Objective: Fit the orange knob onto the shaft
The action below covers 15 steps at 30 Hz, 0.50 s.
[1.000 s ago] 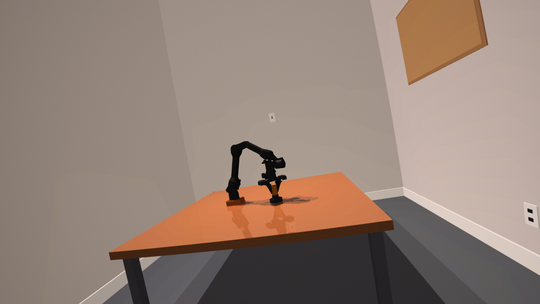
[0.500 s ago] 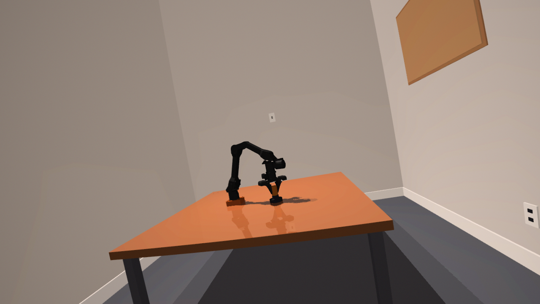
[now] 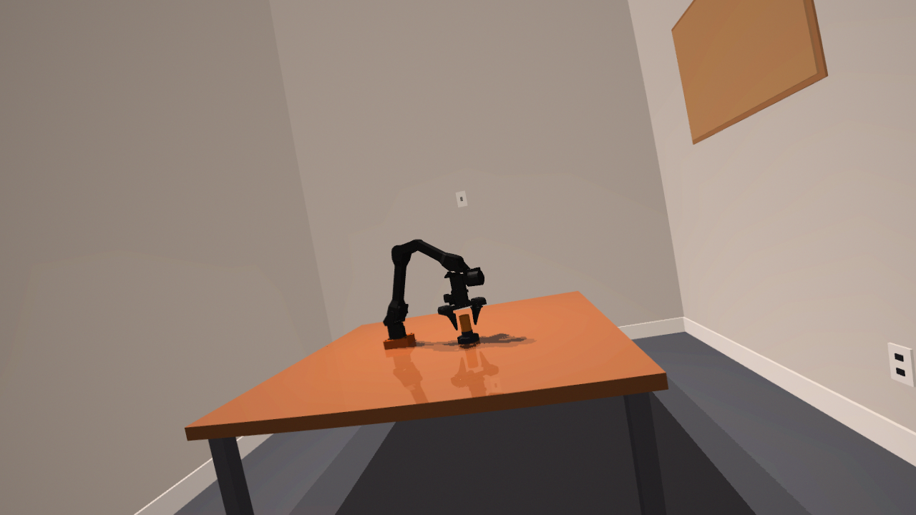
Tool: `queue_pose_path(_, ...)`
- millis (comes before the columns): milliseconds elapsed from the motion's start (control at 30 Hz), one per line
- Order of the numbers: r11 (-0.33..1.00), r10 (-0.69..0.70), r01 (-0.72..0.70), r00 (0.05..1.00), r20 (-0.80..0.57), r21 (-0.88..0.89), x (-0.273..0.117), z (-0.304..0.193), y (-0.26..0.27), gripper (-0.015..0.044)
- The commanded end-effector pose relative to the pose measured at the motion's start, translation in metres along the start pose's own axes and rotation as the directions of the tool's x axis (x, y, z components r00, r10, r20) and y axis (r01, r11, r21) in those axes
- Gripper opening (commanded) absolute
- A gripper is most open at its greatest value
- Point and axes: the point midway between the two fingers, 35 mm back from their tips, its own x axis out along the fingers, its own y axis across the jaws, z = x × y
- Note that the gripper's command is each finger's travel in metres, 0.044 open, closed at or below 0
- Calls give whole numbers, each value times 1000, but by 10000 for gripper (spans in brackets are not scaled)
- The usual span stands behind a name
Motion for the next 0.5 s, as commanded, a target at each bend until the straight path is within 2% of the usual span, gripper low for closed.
queue_pose_path(0,1000,0,0,1000,0,3,0,0,0,440)
queue_pose_path(200,1000,0,0,1000,0,3,-9,-1,-1,440)
queue_pose_path(400,1000,0,0,1000,0,0,-86,-1,-1,440)
queue_pose_path(467,1000,0,0,1000,0,0,-95,0,0,440)
